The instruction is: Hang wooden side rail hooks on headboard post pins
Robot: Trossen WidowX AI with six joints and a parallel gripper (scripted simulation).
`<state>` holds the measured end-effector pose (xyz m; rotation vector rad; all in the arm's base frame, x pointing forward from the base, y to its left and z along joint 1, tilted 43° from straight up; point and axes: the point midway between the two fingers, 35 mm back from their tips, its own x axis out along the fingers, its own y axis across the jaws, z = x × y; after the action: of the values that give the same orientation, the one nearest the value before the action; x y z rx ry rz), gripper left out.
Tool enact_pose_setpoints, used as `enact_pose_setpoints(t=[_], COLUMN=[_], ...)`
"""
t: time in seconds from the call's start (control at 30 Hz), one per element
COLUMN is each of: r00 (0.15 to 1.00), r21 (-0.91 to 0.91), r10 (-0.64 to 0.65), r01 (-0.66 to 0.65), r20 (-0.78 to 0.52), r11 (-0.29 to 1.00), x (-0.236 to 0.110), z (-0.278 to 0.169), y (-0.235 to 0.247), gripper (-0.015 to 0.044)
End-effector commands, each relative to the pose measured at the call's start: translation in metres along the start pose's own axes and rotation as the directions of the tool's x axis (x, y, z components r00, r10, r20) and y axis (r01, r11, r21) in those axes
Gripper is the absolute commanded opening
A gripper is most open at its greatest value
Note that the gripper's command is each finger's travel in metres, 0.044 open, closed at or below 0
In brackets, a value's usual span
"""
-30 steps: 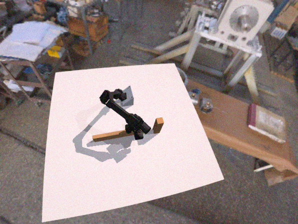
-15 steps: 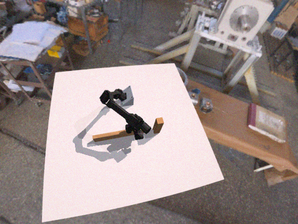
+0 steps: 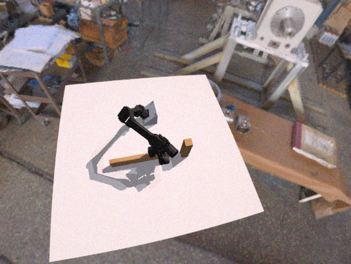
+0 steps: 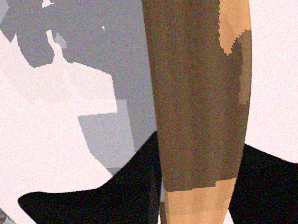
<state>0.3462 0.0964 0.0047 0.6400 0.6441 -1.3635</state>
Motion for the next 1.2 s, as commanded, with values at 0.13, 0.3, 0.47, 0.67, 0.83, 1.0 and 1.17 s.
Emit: enact_pose_setpoints(t=[0.13,0.3,0.47,0.67,0.83,1.0,1.17], r00=[1.0,1.0,1.0,1.0,1.0,1.0,1.0], r21=[0.0,0.0,0.0,0.0,0.0,0.0,0.0], r10=[0.01,0.01,0.01,0.01,0.01,0.01,0.01], r01=[-0.01,-0.01,-0.01,-0.01,-0.01,-0.01,-0.01], r20=[-0.007,-0.007,-0.007,-0.007,-0.007,-0.007,-0.007], r11=[1.0,1.0,1.0,1.0,1.0,1.0,1.0], x=[-0.0051,-0.0055,-0.006,-0.0054,-0.0049,-0.0043,-0.0038], z=[-0.0038,-0.0042,-0.0048,-0.0054,-0.006,-0.0066,-0.0071], y=[0.0017,0.0021,0.002,0.0014,0.0011,0.0006,0.0], gripper=[0.0,0.0,0.0,0.0,0.0,0.0,0.0])
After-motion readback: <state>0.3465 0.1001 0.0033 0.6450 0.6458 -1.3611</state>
